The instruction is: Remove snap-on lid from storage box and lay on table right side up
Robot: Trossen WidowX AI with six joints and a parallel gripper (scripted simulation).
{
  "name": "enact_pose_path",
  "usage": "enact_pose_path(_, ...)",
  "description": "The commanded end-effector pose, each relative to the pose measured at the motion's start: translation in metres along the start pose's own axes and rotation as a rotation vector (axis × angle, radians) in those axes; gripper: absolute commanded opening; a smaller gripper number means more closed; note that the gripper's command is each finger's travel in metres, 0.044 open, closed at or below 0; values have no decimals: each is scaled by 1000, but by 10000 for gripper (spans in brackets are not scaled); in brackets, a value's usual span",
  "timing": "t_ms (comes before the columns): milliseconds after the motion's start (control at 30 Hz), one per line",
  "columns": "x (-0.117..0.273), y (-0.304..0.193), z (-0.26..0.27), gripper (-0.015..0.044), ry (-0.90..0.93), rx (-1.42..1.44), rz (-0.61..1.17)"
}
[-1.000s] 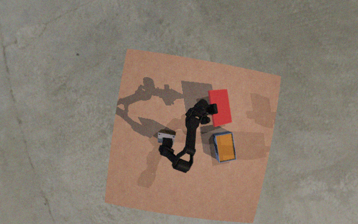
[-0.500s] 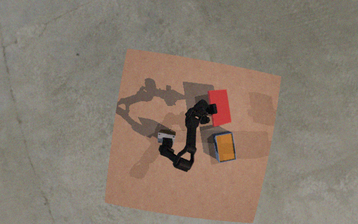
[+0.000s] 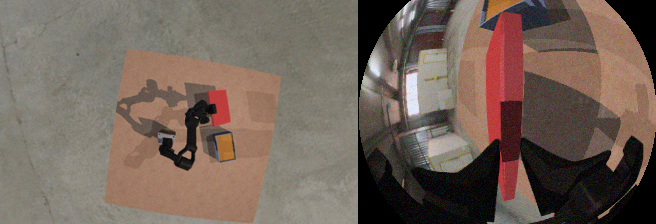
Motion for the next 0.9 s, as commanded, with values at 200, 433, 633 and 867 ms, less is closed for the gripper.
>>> enact_pose_path(200,-5,1,-7,0,1,4,-2)
enact_pose_path(433,-9,1,-11,0,1,5,-3)
enact_pose_path(633,-12,1,-15,0,1,5,-3)
enact_pose_path(867,-16,1,-19,0,1,5,-3)
Point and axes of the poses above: the point midway between the two fingers, 35 mm back from their tips, its own x axis back along the fingers, its own z axis across the jaws, y = z × x, the point moved 3 cm from there along x, back along the fingers
